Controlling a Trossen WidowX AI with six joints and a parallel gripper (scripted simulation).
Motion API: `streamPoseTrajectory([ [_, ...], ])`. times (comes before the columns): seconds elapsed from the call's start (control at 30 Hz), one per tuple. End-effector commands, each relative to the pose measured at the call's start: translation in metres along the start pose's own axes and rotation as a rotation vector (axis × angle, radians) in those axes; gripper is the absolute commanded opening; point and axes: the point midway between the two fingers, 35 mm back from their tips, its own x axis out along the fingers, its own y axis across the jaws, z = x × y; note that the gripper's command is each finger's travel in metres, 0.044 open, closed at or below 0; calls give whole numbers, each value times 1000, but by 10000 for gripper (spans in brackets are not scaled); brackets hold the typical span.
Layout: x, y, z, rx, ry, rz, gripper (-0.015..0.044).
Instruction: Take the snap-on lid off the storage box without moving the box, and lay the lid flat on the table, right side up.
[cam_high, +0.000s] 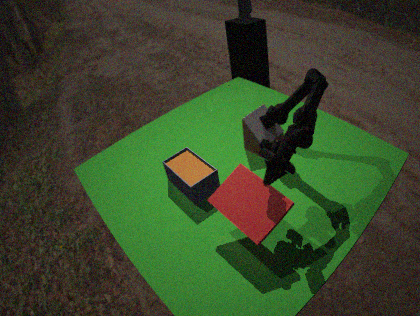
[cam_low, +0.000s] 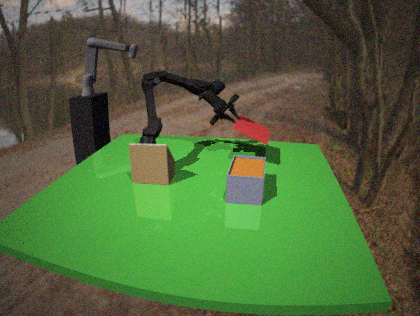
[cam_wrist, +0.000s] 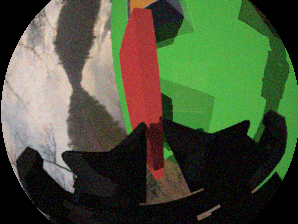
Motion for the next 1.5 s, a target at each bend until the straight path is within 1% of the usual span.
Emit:
streamPoseTrajectory([
  [0.0,3,-1,1,6,-6,8,0],
  [1.47,25,-28,1,8,-4,8,0],
])
